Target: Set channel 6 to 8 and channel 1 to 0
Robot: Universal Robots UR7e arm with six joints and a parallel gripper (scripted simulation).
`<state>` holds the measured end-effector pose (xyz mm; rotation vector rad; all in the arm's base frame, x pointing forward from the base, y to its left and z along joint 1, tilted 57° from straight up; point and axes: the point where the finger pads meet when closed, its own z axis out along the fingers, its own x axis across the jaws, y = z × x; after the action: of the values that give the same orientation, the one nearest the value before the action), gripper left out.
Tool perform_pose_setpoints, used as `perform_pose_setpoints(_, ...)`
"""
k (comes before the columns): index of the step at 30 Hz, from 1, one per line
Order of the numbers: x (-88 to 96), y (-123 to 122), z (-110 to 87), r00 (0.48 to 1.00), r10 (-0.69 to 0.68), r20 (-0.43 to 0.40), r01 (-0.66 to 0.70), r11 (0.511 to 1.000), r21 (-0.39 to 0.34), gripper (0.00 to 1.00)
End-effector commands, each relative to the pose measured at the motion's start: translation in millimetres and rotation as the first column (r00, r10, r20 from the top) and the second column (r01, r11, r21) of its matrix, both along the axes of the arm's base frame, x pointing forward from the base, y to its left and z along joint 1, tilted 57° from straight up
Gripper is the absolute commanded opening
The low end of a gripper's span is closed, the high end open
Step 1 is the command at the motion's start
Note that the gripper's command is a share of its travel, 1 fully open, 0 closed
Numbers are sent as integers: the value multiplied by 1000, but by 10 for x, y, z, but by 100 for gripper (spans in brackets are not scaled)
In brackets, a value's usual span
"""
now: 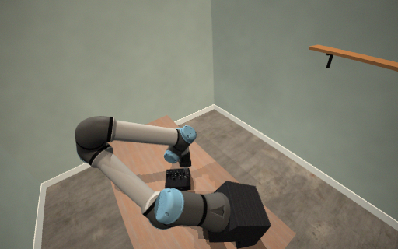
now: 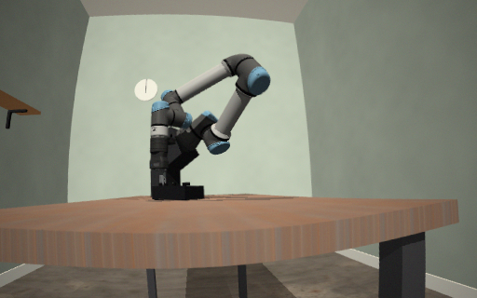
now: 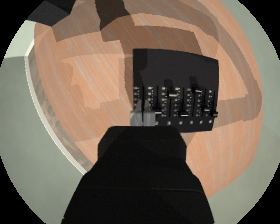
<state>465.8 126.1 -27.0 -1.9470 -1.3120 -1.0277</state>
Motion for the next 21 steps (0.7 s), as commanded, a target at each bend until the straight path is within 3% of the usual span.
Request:
perform_pose_setpoints(1,-3,-3,2,1000,-1,1,1,1000,0,0)
perform_pose_setpoints(21,-55,5,12,1000,-1,1,1,1000,0,0)
